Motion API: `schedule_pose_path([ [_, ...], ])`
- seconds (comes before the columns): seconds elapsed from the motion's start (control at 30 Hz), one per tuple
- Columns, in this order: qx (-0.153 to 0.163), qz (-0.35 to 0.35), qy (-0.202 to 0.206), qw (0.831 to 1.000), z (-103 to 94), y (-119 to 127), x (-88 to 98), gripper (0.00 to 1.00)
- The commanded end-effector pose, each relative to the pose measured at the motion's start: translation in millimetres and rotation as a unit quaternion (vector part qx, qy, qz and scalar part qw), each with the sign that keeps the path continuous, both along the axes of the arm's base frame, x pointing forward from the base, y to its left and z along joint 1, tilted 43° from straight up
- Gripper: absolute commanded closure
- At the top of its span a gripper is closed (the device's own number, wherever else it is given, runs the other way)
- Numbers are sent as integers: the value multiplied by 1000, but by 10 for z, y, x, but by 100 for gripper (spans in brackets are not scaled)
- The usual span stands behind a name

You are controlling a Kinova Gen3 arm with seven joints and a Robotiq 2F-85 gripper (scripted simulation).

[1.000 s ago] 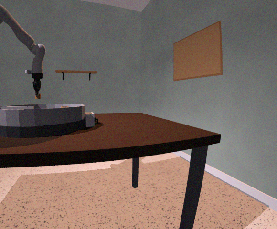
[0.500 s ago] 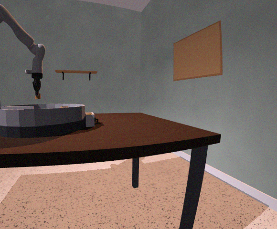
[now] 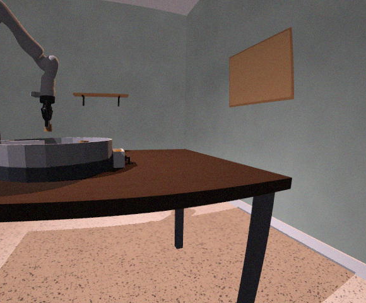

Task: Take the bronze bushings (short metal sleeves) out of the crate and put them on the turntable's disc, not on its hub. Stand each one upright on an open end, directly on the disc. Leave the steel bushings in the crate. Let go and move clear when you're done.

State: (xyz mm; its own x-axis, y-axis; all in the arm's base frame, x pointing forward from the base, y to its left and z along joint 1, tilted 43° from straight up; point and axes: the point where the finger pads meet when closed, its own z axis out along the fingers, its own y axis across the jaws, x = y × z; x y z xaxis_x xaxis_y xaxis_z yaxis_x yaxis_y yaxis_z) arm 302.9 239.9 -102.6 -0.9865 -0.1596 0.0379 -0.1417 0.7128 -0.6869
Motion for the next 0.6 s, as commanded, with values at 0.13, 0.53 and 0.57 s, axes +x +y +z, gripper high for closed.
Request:
schedule_pose_path([
  [0.13, 5, -2, -1, 1000, 277, -215, 75, 100],
  [0.53, 5, -2, -1, 1000, 911, -876, 286, 100],
  [0.57, 5, -2, -1, 1000, 990, -958, 313, 100],
])
